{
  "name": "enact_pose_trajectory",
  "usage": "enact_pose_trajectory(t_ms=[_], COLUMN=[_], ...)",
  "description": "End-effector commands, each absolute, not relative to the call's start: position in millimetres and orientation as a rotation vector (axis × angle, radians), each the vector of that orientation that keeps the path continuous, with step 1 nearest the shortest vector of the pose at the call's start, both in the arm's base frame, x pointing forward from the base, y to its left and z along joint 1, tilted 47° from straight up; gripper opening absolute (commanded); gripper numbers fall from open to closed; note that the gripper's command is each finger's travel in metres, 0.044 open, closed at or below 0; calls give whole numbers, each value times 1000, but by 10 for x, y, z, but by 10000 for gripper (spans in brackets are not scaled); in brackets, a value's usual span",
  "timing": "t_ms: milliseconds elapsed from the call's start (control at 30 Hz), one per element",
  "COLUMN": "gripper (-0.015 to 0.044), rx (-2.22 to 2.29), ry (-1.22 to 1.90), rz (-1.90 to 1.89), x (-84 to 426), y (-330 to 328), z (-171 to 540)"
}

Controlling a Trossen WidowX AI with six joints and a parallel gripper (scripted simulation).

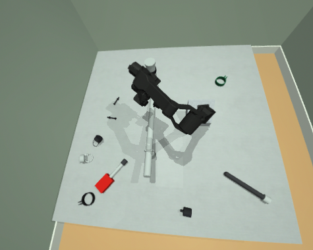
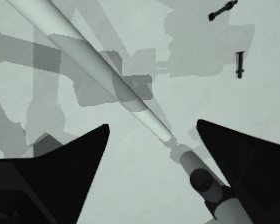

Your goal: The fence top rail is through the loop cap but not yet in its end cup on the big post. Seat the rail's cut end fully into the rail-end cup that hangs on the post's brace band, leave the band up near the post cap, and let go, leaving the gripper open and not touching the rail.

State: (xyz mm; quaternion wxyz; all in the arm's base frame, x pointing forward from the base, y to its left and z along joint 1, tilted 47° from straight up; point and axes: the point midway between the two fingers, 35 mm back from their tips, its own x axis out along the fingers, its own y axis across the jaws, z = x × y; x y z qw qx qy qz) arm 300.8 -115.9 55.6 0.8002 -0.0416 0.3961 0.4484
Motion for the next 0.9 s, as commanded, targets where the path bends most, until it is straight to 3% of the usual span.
enact_pose_trajectory(t_ms=[0, 867], gripper=[440, 440], rx=[-604, -604], ry=[572, 571], rz=[1400, 1400], x=[3113, 3144], y=[-885, -630], z=[357, 118])
